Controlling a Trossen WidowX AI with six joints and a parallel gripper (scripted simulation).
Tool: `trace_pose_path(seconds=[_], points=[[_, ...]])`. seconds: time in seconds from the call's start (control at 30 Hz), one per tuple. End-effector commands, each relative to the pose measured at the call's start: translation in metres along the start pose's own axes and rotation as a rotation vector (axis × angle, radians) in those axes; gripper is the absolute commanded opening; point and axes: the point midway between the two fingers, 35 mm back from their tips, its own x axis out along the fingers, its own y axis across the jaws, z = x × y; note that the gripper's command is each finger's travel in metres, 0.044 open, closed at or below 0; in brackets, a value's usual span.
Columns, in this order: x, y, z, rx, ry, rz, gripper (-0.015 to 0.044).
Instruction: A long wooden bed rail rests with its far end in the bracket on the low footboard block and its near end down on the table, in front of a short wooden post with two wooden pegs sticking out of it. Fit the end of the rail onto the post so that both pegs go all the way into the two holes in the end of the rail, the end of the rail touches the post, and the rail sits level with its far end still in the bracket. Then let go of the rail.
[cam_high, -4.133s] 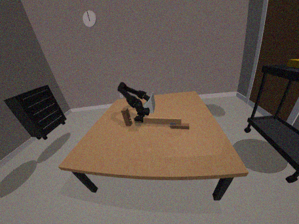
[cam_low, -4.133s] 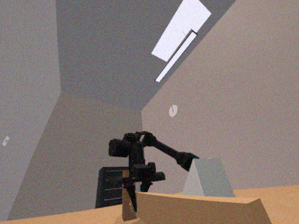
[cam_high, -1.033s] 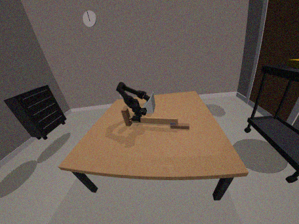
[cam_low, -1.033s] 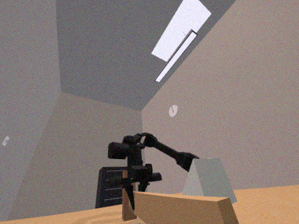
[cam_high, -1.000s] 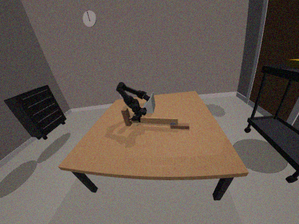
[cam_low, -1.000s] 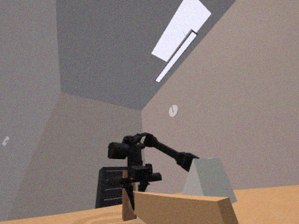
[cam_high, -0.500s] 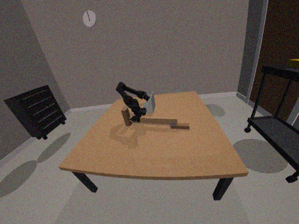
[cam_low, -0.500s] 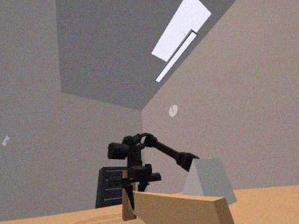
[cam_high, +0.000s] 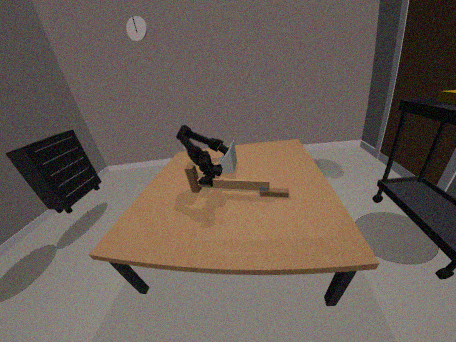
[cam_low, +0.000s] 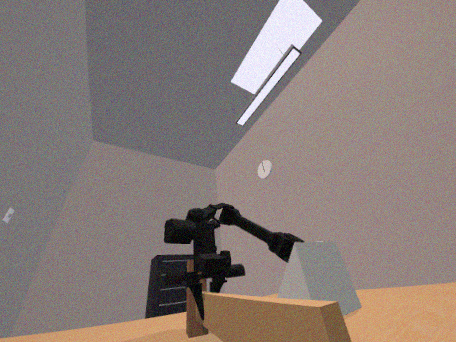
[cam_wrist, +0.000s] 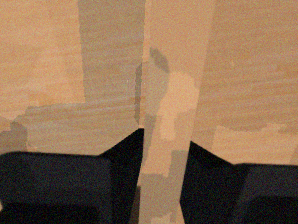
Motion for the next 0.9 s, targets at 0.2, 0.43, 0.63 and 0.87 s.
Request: trace_pose_path(seconds=[0.2, 0.43, 0.63, 0.87], points=[[-0.0028, -0.0013, -0.0044, 0.001, -0.003, -0.009, 0.0000], [-0.0028, -0.0013, -0.0065, 0.001, -0.003, -0.009, 0.0000], [-0.0028, -0.0013, -0.0084, 0.001, -0.003, -0.009, 0.0000], [-0.0028, -0.0013, -0.0106, 0.001, -0.003, -0.009, 0.0000]])
